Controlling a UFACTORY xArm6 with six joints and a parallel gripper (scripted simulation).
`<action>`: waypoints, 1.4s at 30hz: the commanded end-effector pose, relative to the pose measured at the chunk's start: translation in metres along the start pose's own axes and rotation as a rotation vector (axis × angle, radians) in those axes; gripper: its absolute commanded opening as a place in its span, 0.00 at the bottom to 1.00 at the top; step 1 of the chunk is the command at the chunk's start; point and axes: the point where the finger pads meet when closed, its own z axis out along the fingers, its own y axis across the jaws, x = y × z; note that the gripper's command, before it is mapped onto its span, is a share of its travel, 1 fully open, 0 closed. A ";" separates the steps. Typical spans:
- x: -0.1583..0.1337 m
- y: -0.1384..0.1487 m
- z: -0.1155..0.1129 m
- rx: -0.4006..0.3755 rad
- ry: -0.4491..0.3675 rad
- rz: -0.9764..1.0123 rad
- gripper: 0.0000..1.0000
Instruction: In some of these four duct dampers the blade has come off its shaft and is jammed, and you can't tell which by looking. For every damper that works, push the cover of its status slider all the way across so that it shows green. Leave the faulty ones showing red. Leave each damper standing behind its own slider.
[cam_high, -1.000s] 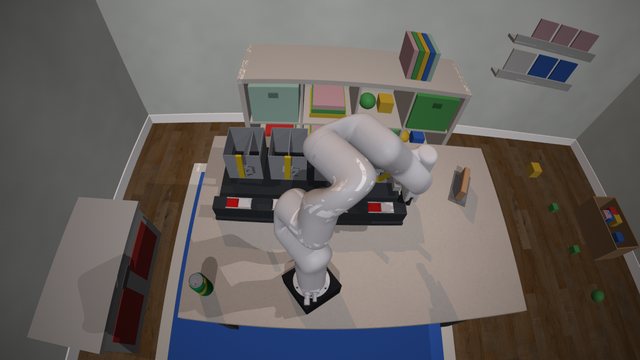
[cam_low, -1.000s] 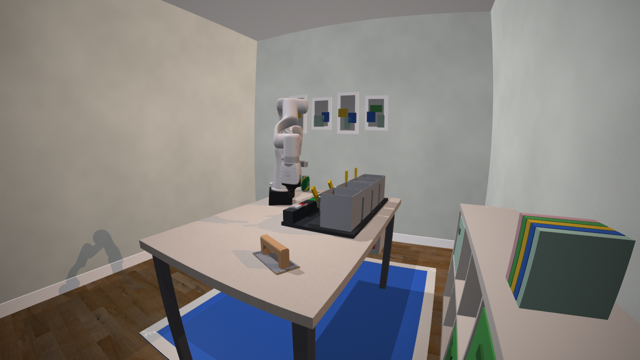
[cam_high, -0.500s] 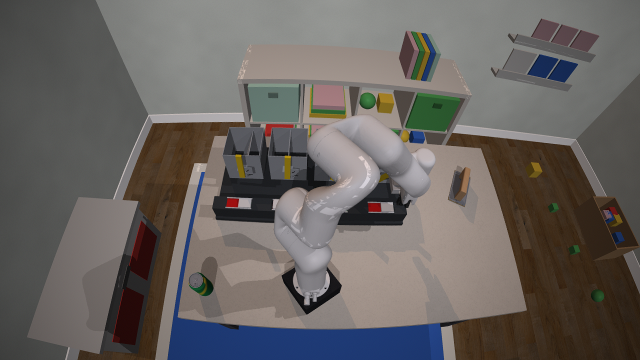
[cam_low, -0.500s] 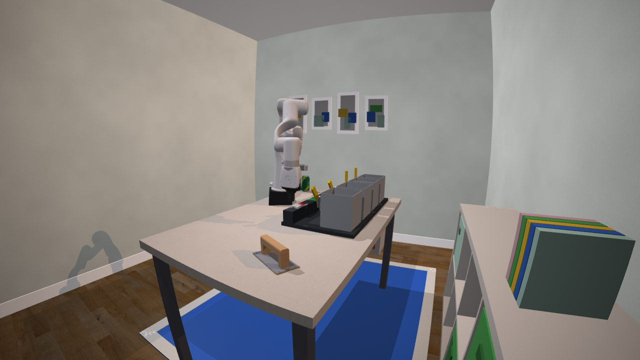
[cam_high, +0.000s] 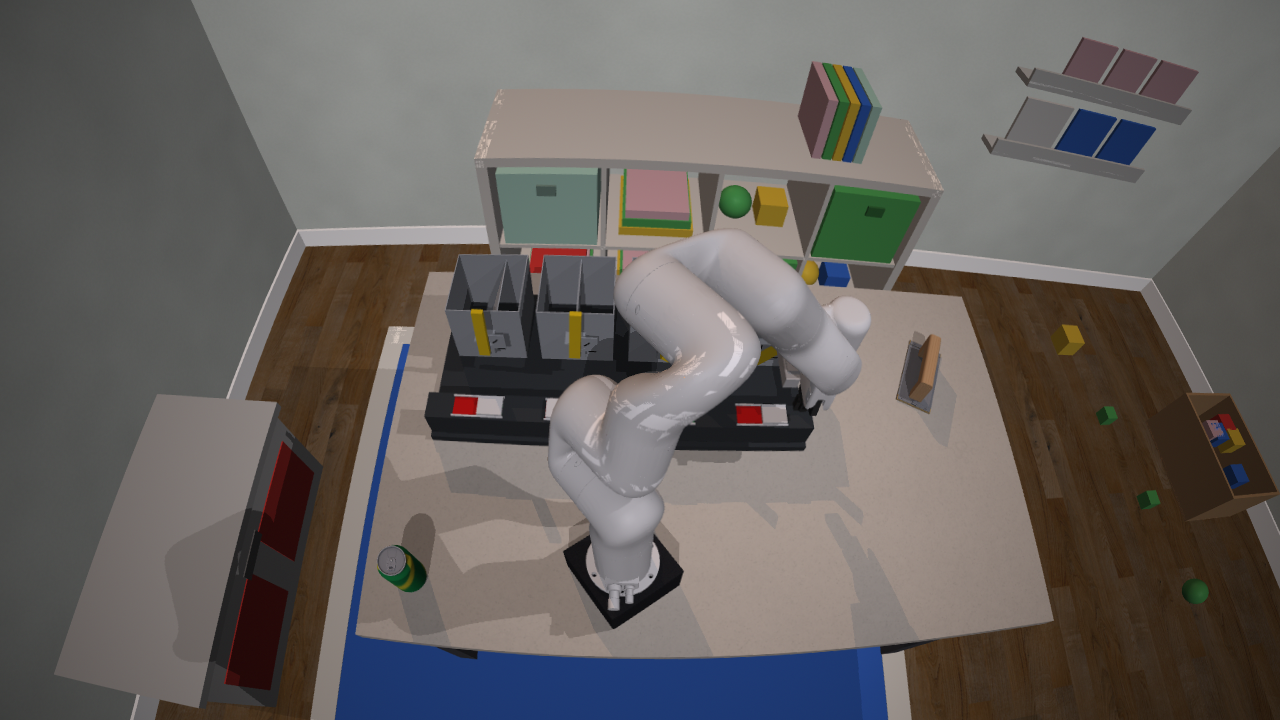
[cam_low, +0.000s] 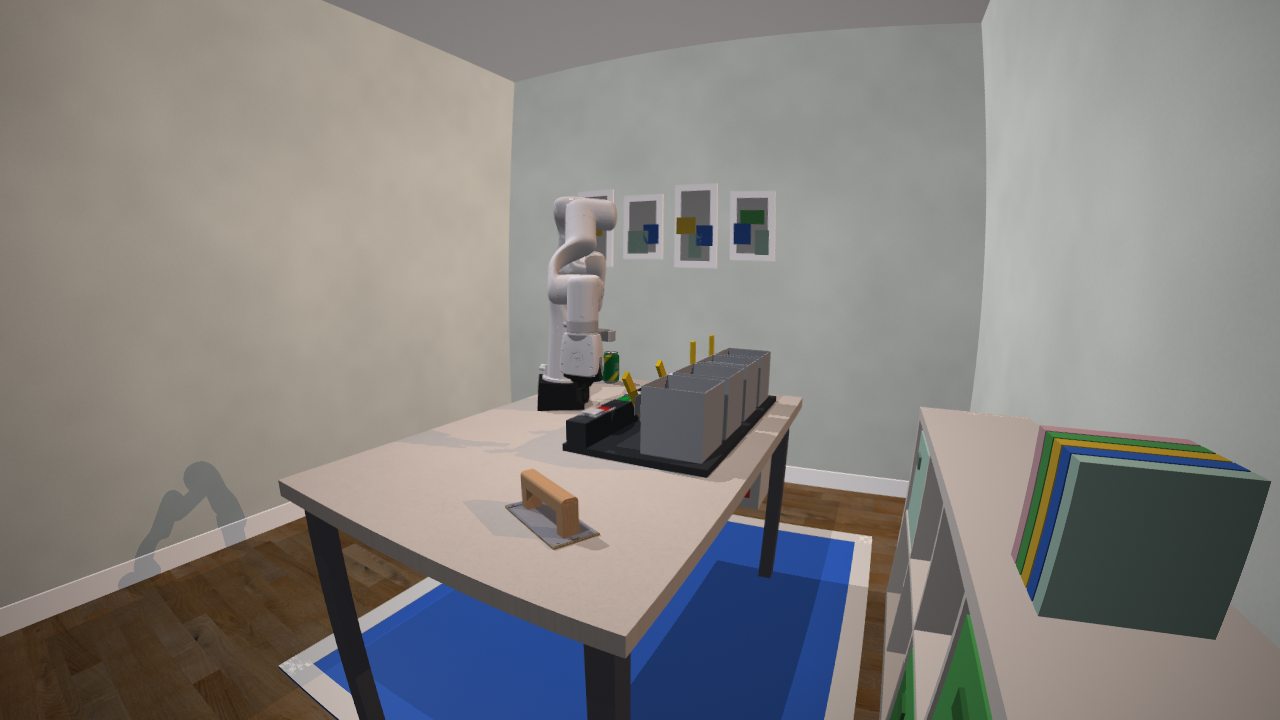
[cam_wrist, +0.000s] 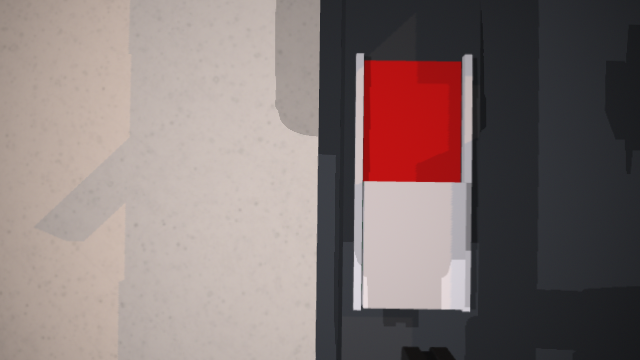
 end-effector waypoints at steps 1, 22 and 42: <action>-0.001 0.001 -0.002 -0.003 -0.003 0.000 0.00; -0.001 0.001 0.002 -0.004 -0.003 0.000 0.00; -0.002 0.002 0.015 -0.004 -0.003 -0.001 0.00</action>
